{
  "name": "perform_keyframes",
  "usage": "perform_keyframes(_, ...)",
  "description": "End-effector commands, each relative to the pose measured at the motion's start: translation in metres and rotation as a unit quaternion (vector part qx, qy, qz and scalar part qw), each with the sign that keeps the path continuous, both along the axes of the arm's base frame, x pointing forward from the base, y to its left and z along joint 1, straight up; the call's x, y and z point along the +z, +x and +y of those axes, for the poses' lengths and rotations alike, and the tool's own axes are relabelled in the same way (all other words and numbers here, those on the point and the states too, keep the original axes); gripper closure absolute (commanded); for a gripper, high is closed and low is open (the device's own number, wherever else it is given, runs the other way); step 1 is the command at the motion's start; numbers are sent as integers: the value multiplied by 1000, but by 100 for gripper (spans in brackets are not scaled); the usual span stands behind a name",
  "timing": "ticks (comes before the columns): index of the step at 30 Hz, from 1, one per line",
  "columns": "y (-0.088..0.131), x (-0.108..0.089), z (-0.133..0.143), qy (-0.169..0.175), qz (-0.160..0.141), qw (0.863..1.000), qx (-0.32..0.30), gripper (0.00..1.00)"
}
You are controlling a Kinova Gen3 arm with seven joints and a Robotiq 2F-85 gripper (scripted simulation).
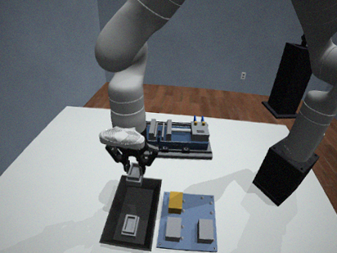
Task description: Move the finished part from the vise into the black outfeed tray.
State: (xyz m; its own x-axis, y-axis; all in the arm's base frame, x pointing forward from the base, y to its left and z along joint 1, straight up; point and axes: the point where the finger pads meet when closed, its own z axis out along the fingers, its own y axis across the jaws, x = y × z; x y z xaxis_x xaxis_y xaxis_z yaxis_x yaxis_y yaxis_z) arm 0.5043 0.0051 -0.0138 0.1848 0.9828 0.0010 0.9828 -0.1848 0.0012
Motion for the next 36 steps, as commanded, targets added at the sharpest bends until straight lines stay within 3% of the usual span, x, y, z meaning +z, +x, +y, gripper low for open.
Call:
perform_keyframes(1,1,1,0,0,-1,1000,0,100)
perform_keyframes(36,4,2,0,0,-1,1000,-1,100)
